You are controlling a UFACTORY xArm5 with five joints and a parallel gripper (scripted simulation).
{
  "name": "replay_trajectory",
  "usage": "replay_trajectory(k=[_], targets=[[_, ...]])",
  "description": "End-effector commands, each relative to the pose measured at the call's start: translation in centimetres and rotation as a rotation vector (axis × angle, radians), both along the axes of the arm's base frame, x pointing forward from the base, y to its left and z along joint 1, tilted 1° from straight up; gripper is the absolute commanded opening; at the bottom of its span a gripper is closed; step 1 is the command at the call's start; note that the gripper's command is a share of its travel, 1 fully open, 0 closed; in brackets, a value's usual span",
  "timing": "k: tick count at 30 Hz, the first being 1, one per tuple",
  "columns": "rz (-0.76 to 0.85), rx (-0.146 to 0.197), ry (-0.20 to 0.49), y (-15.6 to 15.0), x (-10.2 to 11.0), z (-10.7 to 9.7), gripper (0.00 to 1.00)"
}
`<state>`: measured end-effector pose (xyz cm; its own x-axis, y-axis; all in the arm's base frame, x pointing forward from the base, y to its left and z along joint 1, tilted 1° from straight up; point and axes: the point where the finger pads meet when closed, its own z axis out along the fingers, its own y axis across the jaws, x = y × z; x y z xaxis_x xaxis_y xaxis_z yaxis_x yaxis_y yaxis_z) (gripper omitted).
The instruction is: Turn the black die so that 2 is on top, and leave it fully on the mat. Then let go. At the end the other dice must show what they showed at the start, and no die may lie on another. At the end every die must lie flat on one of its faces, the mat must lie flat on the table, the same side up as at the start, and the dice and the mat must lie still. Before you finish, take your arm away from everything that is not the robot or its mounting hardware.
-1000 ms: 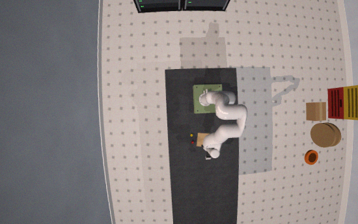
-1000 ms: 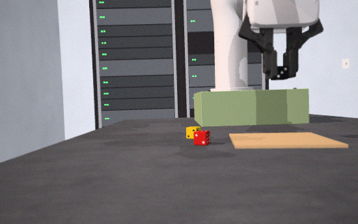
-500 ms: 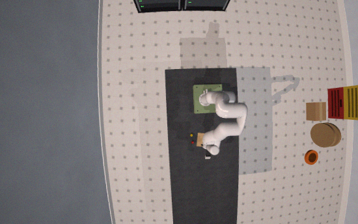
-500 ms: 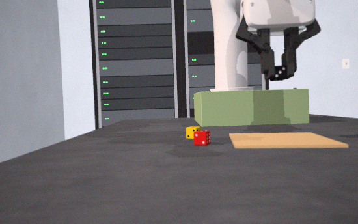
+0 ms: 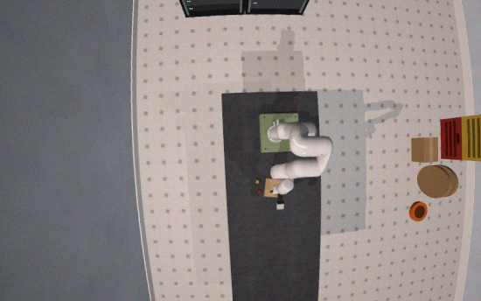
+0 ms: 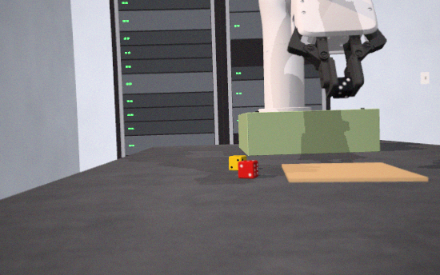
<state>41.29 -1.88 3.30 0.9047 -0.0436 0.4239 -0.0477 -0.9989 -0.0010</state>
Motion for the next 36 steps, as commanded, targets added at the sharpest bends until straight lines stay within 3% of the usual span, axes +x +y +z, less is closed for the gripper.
replay_trajectory(k=[1, 8, 17, 29, 36], targets=[[0.000, -0.008, -0.176, 0.0, 0.0, -0.2, 0.15], [0.000, -0.014, -0.331, 0.0, -0.2, -0.1, 0.15], [-0.001, -0.019, -0.430, 0.0, -0.3, -0.1, 0.15], [-0.001, -0.019, -0.444, 0.0, -0.4, -0.3, 0.15], [0.000, -0.019, -0.444, 0.1, -0.4, -1.6, 0.15]])
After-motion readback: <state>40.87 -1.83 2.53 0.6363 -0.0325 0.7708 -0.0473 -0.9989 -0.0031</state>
